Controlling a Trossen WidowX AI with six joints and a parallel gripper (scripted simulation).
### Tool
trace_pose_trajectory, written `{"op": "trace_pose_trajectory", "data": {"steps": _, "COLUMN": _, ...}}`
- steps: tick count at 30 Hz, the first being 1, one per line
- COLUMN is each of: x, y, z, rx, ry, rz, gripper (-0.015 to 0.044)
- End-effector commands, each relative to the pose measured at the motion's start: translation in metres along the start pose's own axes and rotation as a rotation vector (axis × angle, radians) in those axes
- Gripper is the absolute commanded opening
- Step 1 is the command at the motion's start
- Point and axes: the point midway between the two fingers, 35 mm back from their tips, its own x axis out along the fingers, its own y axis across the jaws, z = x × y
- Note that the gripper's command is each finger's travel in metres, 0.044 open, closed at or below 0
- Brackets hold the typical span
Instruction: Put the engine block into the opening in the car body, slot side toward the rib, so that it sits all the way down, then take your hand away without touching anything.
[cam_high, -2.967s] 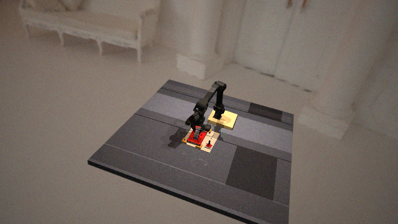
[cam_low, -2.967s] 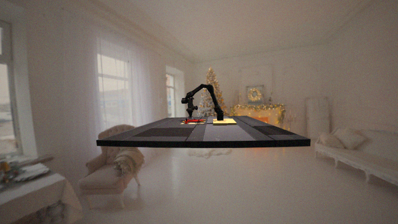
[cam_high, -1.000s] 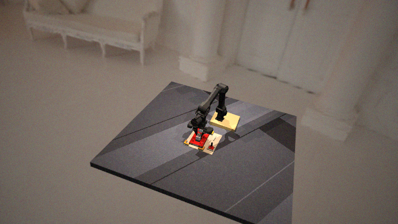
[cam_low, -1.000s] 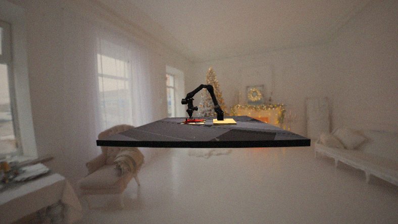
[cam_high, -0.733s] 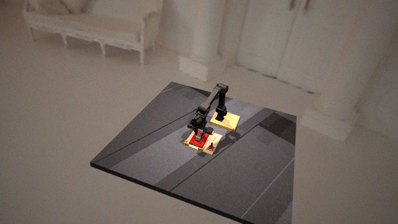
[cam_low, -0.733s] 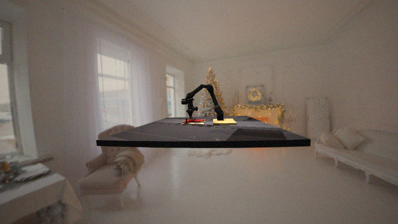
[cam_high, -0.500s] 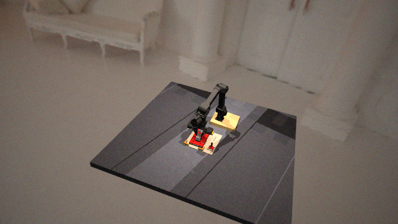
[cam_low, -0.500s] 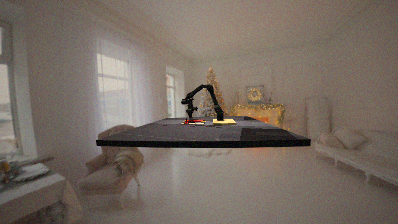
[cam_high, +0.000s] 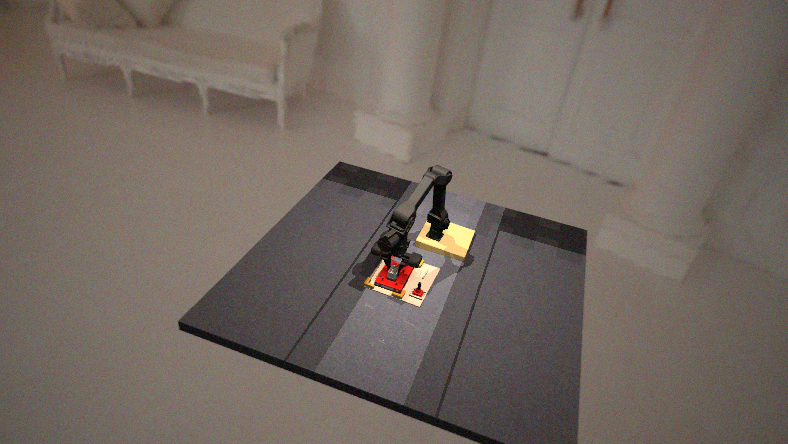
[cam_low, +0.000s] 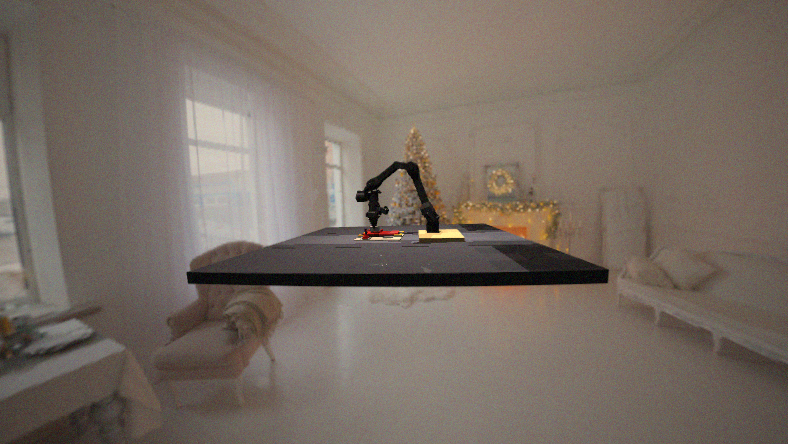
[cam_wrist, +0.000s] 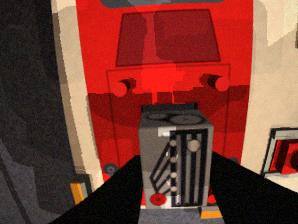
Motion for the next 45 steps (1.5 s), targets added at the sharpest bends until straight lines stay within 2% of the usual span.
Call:
{"op": "trace_pose_trajectory", "data": {"steps": 1, "x": 0.0015, "y": -0.0001, "z": -0.0004, "rx": 0.003, "ry": 0.001, "rz": -0.001, "gripper": 0.0158}}
{"op": "trace_pose_trajectory", "data": {"steps": 43, "x": 0.0107, "y": -0.0001, "z": -0.0004, "rx": 0.003, "ry": 0.001, "rz": -0.001, "gripper": 0.0158}}
{"op": "trace_pose_trajectory", "data": {"steps": 45, "x": 0.0094, "y": 0.0000, "z": 0.0000, "rx": -0.001, "ry": 0.000, "rz": 0.000, "gripper": 0.0210}}
